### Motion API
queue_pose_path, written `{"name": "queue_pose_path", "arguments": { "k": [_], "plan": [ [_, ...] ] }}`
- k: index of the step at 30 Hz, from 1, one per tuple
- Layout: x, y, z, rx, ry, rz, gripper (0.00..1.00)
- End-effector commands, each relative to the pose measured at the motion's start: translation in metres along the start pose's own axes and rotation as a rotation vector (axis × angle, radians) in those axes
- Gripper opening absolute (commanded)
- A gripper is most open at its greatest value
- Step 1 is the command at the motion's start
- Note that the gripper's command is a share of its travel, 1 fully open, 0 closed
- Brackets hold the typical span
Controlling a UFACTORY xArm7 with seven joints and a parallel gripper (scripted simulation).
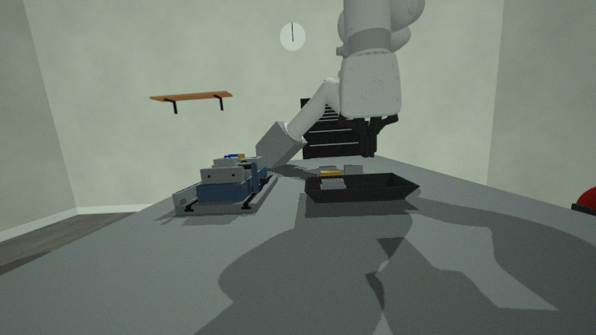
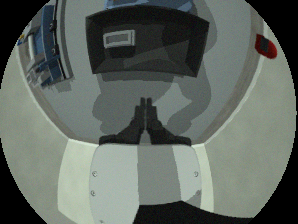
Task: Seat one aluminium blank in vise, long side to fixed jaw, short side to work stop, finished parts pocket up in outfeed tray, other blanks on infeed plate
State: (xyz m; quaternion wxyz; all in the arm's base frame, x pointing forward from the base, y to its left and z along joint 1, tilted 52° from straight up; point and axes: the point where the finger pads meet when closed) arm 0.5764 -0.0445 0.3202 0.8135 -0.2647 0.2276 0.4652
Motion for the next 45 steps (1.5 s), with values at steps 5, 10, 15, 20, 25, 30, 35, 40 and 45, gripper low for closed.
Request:
{"name": "queue_pose_path", "arguments": {
  "k": [5,10,15,20,25,30,35,40,45],
  "plan": [
    [-0.005,-0.002,0.0,0.0,0.001,-0.005,0.0],
    [-0.009,-0.002,0.0,0.0,0.001,-0.005,0.0],
    [-0.019,-0.001,0.0,0.0,0.001,-0.005,0.0],
    [-0.032,-0.001,0.0,0.0,0.001,-0.005,0.0],
    [-0.04,-0.001,0.0,0.0,0.001,-0.005,0.0],
    [-0.052,-0.001,0.0,0.0,0.001,-0.005,0.0],
    [-0.062,-0.001,0.0,0.0,0.001,-0.005,0.0],
    [-0.065,-0.001,0.0,0.0,0.001,-0.005,0.0],
    [-0.067,-0.001,0.0,0.0,0.001,-0.005,0.0]
  ]
}}
Point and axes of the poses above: the point where the finger pads meet when closed, its own x axis out along the fingers, its own z axis across the jaws, y = z × x, and after that the axes turned 9 degrees about x, right-handed
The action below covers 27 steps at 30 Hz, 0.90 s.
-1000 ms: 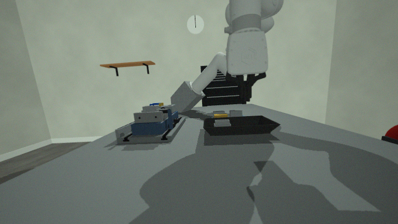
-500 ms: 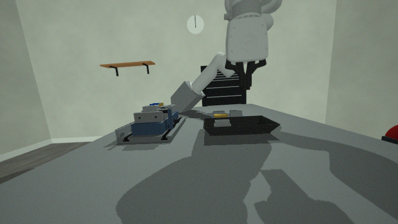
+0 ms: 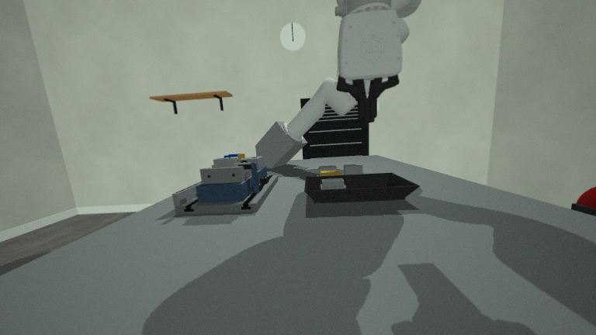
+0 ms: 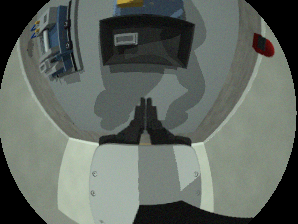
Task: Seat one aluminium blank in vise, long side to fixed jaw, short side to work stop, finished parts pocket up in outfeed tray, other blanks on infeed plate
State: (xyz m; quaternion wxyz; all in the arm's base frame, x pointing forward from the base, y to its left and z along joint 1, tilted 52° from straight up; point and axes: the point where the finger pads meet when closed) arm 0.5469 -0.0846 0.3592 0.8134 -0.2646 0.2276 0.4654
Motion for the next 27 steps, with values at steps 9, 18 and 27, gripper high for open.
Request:
{"name": "queue_pose_path", "arguments": {
  "k": [9,18,27],
  "plan": [
    [-0.003,-0.02,-0.045,0.003,0.011,-0.006,0.0],
    [-0.003,-0.039,-0.11,0.006,0.019,-0.006,0.0],
    [-0.003,-0.049,-0.189,0.006,0.02,-0.005,0.0]
  ]
}}
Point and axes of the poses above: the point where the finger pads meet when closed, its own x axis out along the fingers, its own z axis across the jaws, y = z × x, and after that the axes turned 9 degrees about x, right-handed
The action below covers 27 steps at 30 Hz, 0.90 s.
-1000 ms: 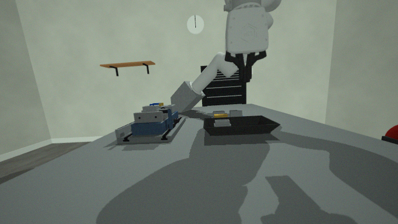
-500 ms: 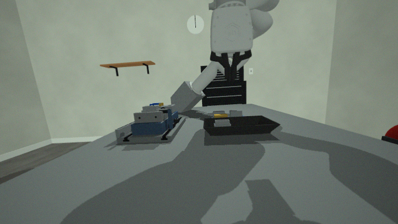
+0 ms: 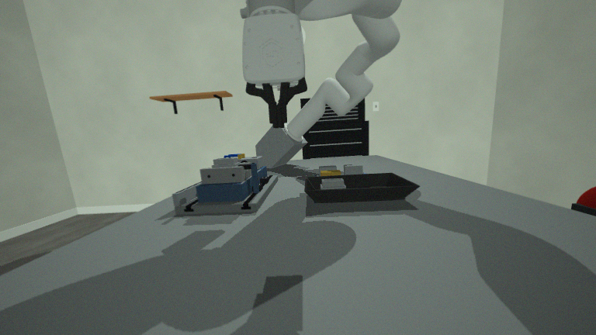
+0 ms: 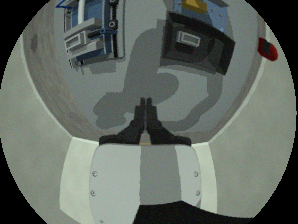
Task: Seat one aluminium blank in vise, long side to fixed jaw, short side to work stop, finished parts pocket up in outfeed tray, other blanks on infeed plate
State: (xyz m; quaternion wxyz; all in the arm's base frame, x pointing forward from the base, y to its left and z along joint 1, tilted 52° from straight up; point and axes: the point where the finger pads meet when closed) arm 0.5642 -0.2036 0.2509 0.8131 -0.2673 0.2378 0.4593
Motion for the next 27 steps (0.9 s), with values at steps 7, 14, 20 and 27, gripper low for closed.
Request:
{"name": "queue_pose_path", "arguments": {
  "k": [7,14,20,27],
  "plan": [
    [-0.001,-0.008,-0.084,-0.003,-0.007,0.001,0.0],
    [0.0,-0.002,-0.147,-0.007,-0.019,0.0,0.0],
    [0.0,0.001,-0.159,-0.008,-0.022,-0.001,0.0],
    [0.0,0.001,-0.159,-0.008,-0.022,-0.001,0.0]
  ]
}}
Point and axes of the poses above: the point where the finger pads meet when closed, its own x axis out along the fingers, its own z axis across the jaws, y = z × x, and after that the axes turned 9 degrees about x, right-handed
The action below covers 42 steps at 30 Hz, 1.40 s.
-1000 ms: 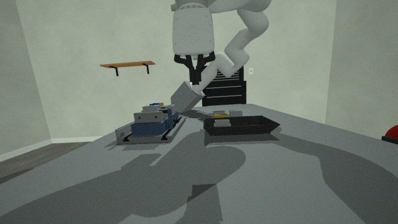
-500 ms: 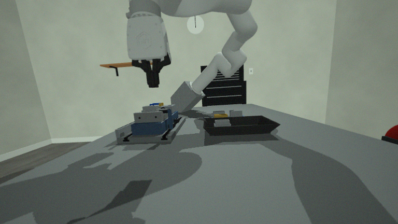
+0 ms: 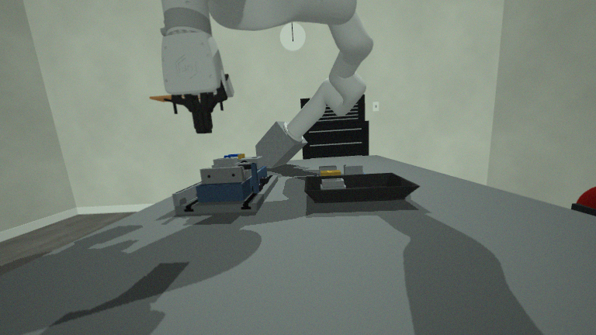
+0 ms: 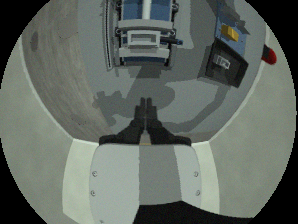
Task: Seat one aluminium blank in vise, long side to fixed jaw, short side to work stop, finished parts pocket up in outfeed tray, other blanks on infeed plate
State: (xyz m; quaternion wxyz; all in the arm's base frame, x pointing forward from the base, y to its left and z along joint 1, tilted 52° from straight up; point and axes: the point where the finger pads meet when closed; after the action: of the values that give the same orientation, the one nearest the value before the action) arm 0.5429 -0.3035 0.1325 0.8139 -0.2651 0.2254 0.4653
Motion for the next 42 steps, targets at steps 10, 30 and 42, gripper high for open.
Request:
{"name": "queue_pose_path", "arguments": {
  "k": [10,30,42],
  "plan": [
    [-0.003,0.0,-0.003,0.002,0.004,-0.004,0.0],
    [-0.003,0.001,-0.003,-0.011,0.004,-0.004,0.0],
    [-0.006,0.018,-0.009,-0.328,0.007,-0.009,0.0]
  ]
}}
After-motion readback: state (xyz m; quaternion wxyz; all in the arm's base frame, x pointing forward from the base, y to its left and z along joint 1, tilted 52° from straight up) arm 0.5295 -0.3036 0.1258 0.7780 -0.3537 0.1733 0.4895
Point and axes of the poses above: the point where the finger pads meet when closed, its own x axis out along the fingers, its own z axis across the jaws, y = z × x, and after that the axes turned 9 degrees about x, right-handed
